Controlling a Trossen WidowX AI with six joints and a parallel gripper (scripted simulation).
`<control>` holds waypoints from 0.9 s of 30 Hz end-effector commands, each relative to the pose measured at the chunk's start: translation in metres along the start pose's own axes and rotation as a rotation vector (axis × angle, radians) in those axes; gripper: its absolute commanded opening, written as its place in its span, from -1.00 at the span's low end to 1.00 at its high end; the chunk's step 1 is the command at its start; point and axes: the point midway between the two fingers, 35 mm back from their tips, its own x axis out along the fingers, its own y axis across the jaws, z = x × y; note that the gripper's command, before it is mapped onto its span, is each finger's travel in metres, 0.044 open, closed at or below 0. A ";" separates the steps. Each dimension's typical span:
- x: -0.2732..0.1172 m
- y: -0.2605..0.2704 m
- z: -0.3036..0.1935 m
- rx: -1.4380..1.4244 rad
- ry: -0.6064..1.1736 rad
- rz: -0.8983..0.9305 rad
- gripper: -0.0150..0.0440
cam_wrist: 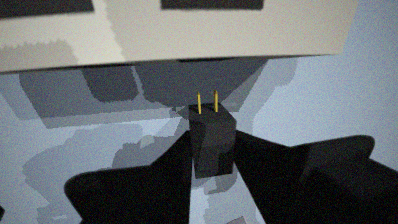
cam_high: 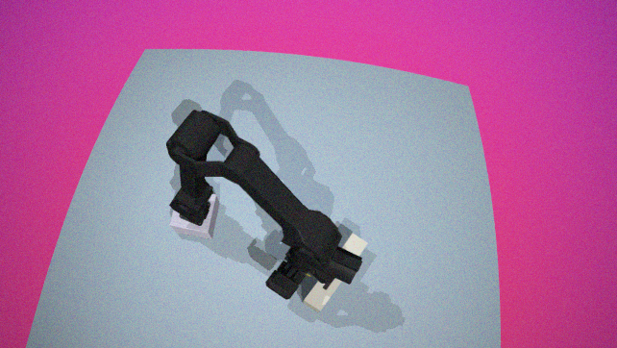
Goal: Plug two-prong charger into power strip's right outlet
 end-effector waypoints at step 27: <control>0.000 0.002 0.012 0.021 -0.001 0.007 -0.49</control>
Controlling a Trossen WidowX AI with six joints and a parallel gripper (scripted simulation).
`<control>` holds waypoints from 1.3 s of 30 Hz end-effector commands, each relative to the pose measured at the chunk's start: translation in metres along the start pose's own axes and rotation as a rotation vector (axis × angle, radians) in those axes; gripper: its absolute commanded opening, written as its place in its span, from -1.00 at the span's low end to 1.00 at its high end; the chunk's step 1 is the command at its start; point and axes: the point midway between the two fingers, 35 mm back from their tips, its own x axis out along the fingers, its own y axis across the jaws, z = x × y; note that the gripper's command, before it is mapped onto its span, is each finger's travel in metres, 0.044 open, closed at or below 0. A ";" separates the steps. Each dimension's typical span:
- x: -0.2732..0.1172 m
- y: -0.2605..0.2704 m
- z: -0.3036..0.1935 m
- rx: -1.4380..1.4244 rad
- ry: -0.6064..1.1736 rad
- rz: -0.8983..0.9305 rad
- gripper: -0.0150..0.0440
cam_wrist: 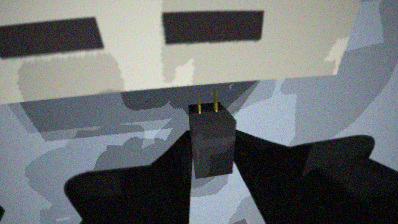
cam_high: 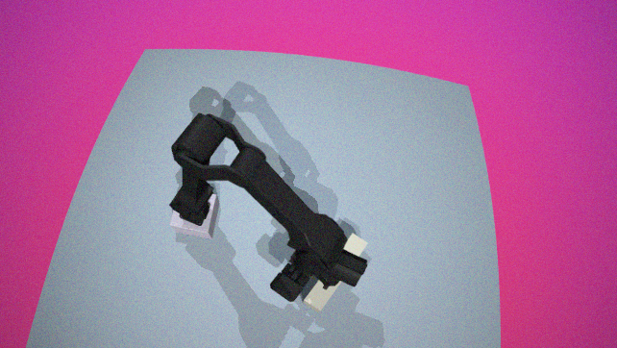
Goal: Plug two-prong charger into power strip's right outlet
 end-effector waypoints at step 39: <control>-0.001 0.001 0.009 0.003 0.001 0.005 -0.49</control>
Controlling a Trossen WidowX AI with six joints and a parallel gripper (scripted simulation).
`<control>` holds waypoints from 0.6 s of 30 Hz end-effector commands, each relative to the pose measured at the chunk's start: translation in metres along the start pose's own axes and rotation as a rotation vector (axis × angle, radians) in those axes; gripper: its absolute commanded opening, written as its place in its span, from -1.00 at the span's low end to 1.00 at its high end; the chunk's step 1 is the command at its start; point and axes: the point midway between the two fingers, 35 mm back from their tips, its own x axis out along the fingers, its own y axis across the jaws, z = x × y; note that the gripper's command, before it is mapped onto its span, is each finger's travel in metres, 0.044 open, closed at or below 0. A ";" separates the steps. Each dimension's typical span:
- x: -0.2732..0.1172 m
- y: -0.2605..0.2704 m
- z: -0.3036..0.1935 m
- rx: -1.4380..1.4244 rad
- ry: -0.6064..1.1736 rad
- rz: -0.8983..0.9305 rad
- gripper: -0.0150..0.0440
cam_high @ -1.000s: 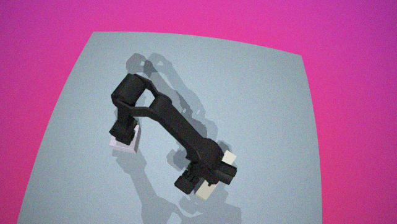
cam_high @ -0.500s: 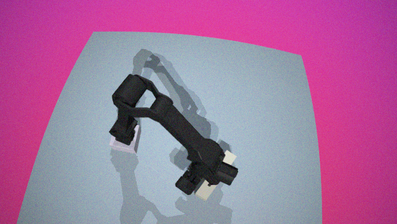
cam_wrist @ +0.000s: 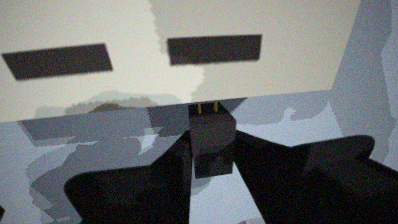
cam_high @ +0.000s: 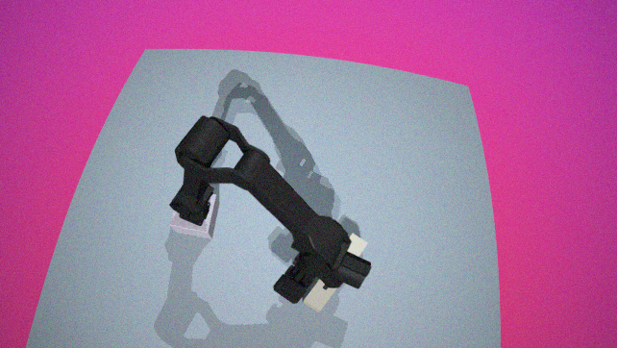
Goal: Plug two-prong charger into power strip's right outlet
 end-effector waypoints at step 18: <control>0.000 0.001 0.003 0.001 0.002 0.005 -0.49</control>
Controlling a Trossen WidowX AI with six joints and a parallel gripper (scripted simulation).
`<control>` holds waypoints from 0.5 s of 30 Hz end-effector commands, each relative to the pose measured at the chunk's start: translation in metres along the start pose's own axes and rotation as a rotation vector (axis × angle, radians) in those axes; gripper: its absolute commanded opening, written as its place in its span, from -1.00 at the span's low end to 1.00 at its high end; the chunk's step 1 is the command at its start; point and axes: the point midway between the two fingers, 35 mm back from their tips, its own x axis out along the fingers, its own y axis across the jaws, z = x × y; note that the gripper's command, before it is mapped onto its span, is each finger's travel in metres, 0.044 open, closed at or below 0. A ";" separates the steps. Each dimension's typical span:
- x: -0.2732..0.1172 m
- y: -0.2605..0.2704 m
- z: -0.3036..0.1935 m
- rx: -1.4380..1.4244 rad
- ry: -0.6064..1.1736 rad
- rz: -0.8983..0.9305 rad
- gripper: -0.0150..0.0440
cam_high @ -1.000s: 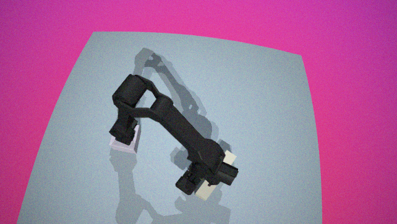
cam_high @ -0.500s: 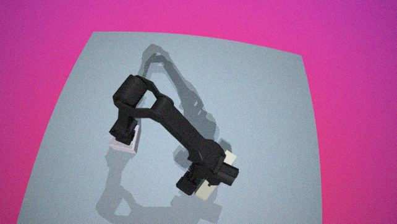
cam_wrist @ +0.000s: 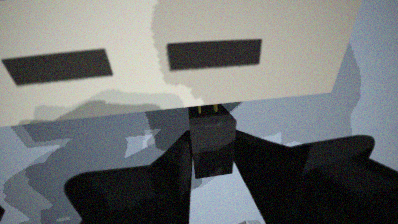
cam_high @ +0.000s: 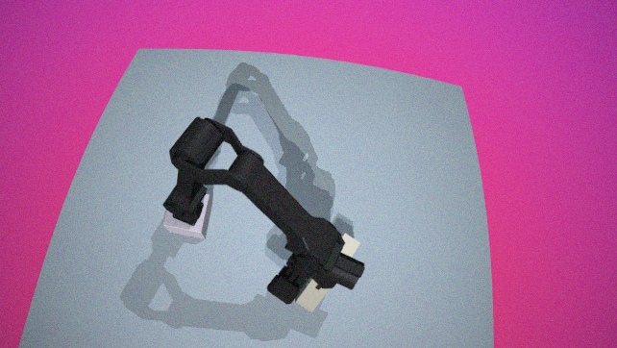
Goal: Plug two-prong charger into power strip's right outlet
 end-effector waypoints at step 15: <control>-0.001 0.001 0.006 0.000 0.000 0.005 -0.49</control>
